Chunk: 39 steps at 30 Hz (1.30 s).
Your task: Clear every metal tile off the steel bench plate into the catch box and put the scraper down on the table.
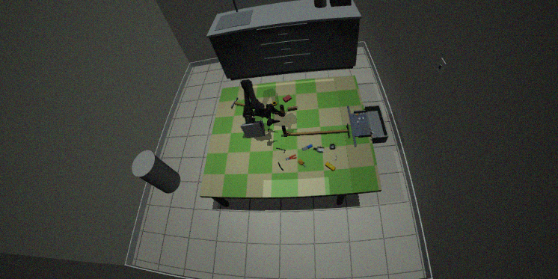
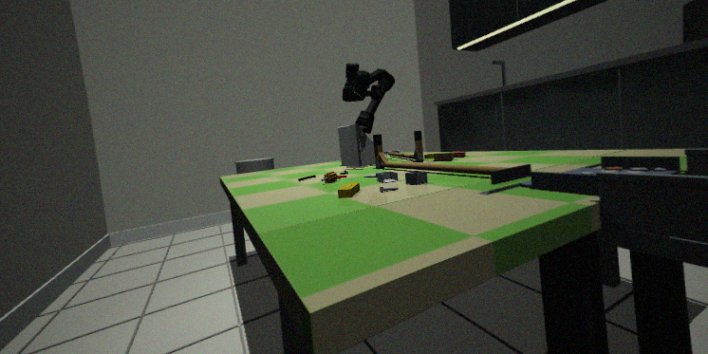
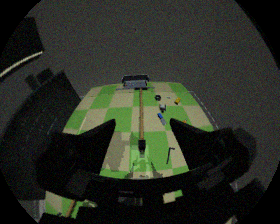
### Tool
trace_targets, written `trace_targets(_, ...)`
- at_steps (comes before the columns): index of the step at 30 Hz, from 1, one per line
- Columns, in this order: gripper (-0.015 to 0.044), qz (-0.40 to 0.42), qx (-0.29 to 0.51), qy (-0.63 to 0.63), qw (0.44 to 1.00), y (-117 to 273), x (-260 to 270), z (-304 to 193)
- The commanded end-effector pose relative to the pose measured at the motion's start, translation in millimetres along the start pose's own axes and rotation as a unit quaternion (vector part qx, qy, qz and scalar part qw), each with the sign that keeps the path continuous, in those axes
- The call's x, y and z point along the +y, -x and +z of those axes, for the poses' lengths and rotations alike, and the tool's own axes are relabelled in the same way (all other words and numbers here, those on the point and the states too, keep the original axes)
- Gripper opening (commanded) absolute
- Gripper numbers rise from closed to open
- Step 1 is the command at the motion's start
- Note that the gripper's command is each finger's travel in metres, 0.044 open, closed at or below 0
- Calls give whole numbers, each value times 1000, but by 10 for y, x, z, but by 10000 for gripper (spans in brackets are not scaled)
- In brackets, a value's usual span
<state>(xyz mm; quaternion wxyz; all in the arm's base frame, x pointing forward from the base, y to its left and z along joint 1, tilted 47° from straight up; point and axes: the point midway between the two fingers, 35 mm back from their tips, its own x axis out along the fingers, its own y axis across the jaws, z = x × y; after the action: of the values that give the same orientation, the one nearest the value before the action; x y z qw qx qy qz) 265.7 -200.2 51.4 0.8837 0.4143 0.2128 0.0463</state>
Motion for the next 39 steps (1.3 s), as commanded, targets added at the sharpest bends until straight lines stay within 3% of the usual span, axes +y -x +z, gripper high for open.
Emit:
trace_targets(1,440,-5,30,-10,999,-136,-37,-206)
trace_targets(24,440,-29,209,1,977,-683,-38,-1329)
trace_targets(39,440,-28,214,7,976,-524,-41,-1140)
